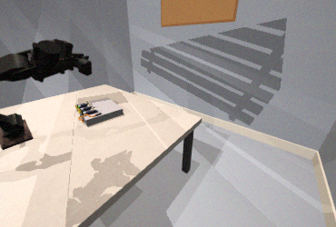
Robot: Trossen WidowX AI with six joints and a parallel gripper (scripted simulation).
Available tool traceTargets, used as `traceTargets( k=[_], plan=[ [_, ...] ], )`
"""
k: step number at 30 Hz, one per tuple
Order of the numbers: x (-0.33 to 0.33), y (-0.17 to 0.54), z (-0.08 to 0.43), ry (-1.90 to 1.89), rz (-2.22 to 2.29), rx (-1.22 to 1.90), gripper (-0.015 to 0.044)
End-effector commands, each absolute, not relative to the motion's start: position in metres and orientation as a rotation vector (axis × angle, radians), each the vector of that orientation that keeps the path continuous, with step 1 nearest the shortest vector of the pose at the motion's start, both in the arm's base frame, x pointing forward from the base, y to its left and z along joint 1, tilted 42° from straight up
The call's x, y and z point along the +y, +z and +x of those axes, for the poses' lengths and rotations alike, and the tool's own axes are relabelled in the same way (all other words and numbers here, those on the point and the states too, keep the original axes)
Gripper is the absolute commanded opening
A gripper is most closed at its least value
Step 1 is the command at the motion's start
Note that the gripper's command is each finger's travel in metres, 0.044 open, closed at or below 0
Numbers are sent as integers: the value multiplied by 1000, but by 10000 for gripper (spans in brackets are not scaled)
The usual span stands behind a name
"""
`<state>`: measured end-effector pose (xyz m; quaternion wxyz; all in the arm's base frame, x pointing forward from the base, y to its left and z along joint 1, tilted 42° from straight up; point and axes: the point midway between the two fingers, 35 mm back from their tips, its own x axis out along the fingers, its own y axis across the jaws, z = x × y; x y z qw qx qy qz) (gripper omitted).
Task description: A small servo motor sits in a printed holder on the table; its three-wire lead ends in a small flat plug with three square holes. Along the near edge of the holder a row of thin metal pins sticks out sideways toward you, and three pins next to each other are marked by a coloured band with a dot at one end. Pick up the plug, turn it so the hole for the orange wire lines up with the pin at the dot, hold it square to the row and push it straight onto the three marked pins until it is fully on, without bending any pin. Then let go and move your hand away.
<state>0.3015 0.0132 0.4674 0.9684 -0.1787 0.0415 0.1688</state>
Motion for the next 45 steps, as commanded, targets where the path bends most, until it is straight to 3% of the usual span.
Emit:
traceTargets(
  k=[1,38,45],
  plan=[
    [11,455,308,304,-333,82,115],
    [0,327,315,0,0,-60,115],
    [-7,310,334,-55,5,80,115]
  ],
)
